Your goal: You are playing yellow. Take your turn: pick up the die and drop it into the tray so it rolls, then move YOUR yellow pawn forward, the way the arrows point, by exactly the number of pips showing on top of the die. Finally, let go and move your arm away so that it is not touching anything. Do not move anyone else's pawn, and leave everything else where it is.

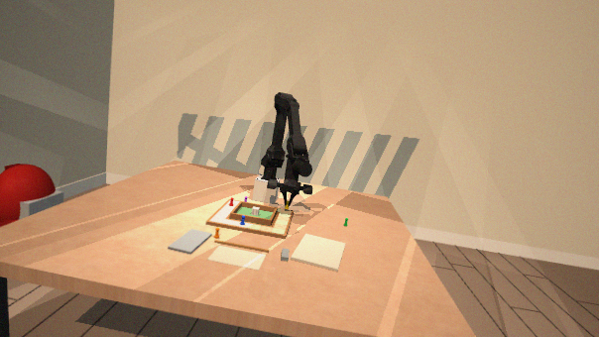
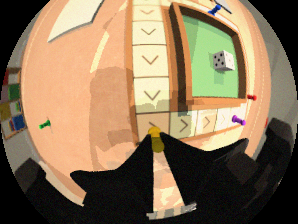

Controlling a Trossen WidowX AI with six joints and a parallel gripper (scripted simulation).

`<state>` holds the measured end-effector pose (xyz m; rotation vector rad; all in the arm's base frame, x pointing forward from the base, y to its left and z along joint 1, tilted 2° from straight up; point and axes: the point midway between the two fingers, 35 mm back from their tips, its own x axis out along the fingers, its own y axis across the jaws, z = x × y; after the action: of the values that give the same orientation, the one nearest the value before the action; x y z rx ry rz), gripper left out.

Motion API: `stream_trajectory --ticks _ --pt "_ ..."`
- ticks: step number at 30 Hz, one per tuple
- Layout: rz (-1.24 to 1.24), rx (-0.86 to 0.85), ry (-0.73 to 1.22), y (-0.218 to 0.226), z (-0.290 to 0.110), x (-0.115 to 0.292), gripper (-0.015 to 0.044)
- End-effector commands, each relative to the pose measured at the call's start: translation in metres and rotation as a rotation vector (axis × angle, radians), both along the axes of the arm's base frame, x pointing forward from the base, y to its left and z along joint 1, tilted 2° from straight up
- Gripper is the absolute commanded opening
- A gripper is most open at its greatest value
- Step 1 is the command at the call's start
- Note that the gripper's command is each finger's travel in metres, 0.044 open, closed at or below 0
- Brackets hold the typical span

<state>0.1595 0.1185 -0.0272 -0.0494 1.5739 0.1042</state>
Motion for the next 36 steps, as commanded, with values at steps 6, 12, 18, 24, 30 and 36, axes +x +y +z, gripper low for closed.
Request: stream_trajectory --ticks 6,12,18,24,30,36 --pt "-0.005 -0.002 0.003 0.000 -0.013 -0.001 0.0000" --pt "0.000 0.000 0.000 0.001 -0.012 0.000 0.0079" --pt "0.000 0.000 0.000 0.001 -0.012 0.000 0.0236" --pt "-0.005 -0.002 0.002 -0.001 0.035 0.001 0.0394" --pt "-0.009 -0.002 0.002 -0.007 0.042 0.004 0.0440" --pt "-0.045 -0.008 0.001 -0.063 0.079 0.017 0.0440"
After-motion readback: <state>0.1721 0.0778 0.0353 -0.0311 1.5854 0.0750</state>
